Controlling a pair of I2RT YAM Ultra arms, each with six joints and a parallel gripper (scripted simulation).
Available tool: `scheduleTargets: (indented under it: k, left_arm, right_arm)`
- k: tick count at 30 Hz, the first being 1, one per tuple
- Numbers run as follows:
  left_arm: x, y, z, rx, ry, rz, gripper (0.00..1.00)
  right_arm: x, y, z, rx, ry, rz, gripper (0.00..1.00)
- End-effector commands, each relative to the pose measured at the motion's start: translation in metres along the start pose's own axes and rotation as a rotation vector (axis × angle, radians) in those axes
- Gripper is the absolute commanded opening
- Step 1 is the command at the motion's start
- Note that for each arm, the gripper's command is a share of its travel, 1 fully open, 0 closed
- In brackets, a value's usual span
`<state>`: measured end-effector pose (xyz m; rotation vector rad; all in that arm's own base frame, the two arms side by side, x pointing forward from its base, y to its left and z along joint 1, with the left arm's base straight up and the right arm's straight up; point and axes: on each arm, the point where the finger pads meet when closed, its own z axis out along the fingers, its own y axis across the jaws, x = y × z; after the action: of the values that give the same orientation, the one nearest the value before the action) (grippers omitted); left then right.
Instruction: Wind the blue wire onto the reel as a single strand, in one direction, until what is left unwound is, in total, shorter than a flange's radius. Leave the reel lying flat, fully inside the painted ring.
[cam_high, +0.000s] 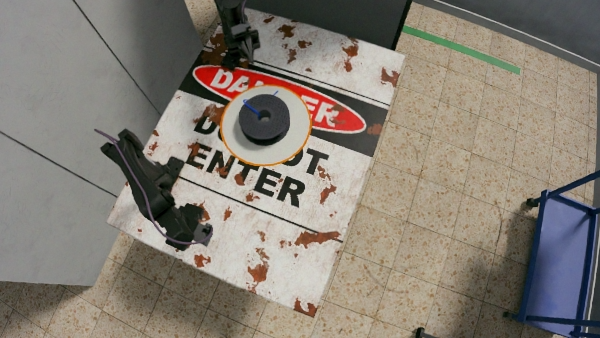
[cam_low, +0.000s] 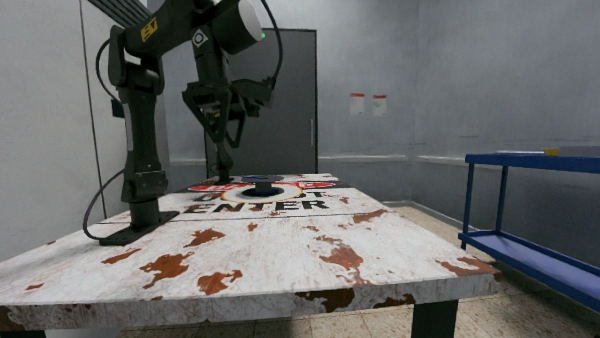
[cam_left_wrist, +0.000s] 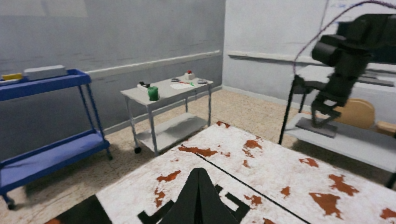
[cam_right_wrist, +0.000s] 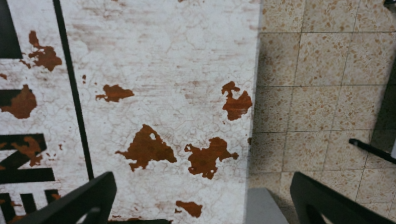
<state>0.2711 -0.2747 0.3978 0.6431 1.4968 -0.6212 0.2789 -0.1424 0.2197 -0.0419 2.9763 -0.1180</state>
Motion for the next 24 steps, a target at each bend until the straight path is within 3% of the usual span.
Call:
scheduleTargets:
  k: [1,14,24]
  left_arm:
    - [-0.009,-0.002,-0.005,-0.007,-0.023,-0.005,0.0]
    - [-0.002,-0.004,-0.004,-0.019,0.005,-0.017,0.0]
    - [0.05,-0.002,0.001,-0.082,0.157,-0.083,0.0]
  right_arm:
    - [0.003,0.002,-0.008,0.011,-0.007,0.003,1.0]
    - [0.003,0.002,-0.008,0.011,-0.007,0.003,1.0]
    - [0.003,0.002,-0.008,0.011,-0.007,0.003,1.0]
